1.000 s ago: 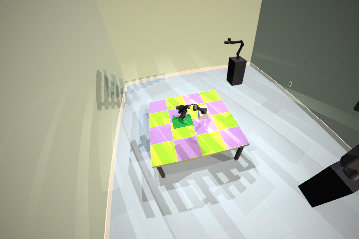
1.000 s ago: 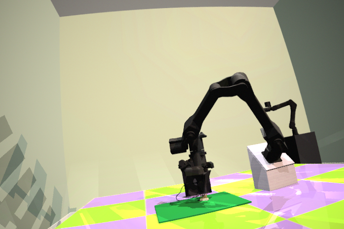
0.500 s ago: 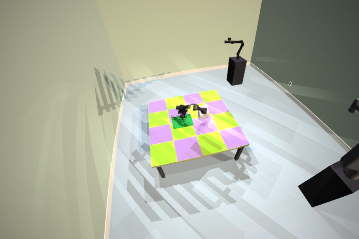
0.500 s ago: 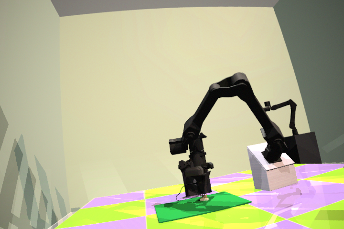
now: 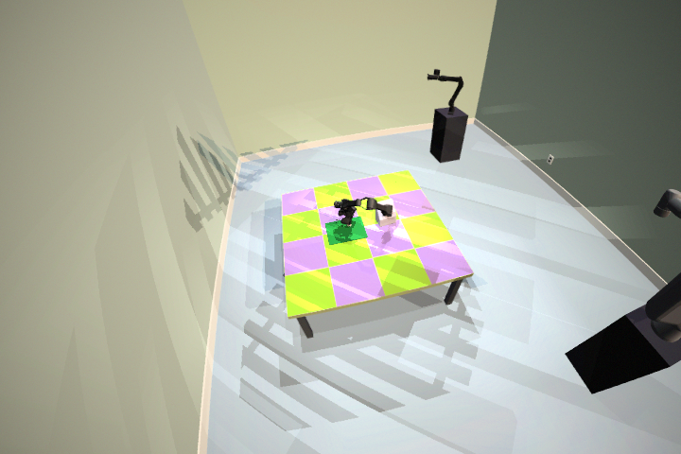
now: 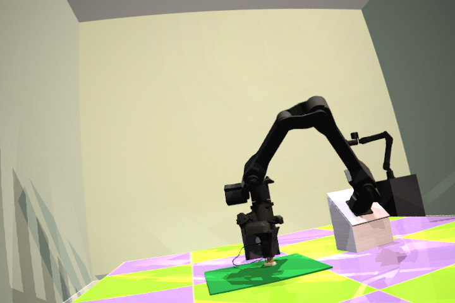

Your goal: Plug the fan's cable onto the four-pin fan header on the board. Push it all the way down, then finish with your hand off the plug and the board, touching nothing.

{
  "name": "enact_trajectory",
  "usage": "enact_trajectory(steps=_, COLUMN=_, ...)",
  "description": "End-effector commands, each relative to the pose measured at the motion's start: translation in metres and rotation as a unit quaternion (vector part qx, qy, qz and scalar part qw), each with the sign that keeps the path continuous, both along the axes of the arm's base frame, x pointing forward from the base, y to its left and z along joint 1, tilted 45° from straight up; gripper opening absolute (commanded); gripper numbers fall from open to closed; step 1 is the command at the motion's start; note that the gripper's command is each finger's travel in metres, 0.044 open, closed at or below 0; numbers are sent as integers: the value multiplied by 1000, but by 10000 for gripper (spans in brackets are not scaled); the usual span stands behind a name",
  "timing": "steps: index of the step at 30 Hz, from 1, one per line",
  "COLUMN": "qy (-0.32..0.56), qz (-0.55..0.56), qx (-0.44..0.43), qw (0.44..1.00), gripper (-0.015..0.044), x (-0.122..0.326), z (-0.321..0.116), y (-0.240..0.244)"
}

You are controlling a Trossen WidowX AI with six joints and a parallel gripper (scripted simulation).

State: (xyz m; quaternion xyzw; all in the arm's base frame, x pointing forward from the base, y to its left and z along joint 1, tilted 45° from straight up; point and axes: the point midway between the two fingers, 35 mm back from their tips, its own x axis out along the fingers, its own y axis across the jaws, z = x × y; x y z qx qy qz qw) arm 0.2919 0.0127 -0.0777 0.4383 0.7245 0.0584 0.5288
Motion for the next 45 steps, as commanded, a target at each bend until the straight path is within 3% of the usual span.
enact_trajectory(steps=1, qy=1, qz=-3, qx=2, qw=1000, gripper=0, x=-1, z=-1, y=1)
enact_trajectory(steps=39, qy=1, qz=-2, qx=2, qw=1000, gripper=0, x=-1, z=-13, y=14)
enact_trajectory(steps=45, qy=-2, qz=-1, qx=-1, qw=1000, gripper=157, x=0, z=-11, y=12)
